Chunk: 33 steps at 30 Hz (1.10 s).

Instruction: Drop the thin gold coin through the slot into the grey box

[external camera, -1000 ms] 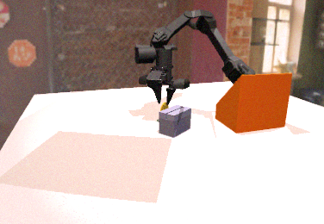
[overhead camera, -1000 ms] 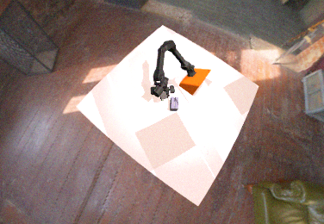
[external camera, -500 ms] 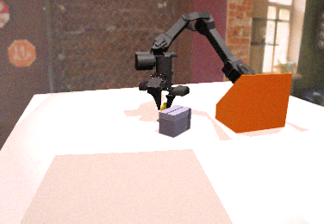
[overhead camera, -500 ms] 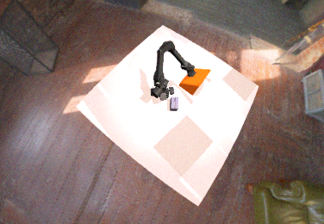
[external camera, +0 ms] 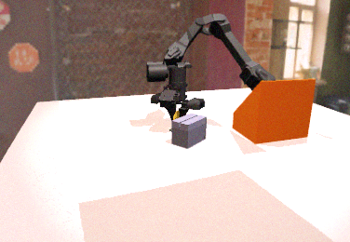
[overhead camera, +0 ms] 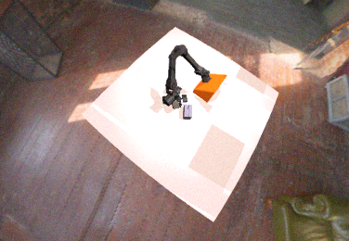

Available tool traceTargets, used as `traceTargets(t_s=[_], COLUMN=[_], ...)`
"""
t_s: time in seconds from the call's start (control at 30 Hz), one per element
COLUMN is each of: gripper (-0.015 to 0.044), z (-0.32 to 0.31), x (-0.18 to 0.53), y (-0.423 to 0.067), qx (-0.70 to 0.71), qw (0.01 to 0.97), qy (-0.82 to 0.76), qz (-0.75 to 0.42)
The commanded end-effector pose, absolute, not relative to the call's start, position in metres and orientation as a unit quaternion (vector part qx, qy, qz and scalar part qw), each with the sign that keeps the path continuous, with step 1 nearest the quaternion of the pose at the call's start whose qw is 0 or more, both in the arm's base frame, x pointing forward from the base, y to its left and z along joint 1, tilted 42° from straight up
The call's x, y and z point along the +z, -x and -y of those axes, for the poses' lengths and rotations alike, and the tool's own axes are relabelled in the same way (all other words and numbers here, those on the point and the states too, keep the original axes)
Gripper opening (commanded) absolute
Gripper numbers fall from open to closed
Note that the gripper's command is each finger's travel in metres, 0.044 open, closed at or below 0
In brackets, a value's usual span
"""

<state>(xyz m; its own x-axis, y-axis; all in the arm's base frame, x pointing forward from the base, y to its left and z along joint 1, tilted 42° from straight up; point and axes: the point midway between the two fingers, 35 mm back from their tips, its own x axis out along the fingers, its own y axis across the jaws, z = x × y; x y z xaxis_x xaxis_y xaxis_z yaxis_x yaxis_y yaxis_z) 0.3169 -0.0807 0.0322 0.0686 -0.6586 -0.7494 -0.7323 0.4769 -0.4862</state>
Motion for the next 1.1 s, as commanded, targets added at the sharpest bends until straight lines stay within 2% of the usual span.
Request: traceTargets(t_s=[0.0,0.07,1.07], gripper=[0.0029,0.0000,0.0000], z=[0.082,0.082,0.053], x=[0.030,0.030,0.059], y=[-0.315,-0.315,-0.316], qx=[0.037,0.037,0.040], qw=[0.519,0.519,0.520], qy=[0.513,0.513,0.509], qz=[-0.683,-0.683,-0.684])
